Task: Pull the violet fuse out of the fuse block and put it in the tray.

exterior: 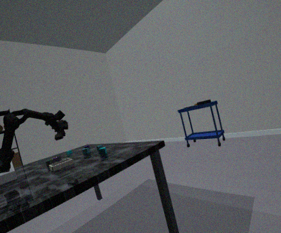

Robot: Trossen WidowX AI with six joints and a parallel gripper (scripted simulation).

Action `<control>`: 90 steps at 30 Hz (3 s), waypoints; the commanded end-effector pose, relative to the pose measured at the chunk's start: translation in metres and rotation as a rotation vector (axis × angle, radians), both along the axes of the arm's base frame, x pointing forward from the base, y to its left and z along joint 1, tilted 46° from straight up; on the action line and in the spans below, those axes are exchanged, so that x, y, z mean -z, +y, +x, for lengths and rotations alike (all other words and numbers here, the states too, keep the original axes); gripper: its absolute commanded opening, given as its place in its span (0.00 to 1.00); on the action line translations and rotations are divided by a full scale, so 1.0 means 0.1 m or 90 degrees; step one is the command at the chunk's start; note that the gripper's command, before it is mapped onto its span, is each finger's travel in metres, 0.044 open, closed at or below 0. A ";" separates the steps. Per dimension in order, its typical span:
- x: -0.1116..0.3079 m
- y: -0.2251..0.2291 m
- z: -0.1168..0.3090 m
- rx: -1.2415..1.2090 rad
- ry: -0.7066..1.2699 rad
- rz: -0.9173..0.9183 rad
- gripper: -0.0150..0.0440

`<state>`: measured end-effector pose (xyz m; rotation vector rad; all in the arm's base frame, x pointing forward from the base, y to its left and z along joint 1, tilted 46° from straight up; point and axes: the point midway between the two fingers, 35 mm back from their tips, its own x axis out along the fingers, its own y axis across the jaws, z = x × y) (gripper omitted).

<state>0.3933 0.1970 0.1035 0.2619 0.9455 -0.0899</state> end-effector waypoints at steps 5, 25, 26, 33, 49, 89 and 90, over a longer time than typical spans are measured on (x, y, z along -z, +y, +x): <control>0.90 -0.59 -0.61 0.372 0.132 -0.201 0.38; 1.04 -0.83 -0.80 0.490 0.100 -0.318 0.38; 1.04 -0.83 -0.80 0.490 0.100 -0.318 0.38; 1.09 -0.87 -0.78 0.490 0.100 -0.318 0.38; 1.19 -0.98 -0.75 0.490 0.100 -0.318 0.38; 1.32 -1.11 -0.71 0.490 0.099 -0.318 0.38; 1.32 -1.11 -0.71 0.490 0.099 -0.318 0.38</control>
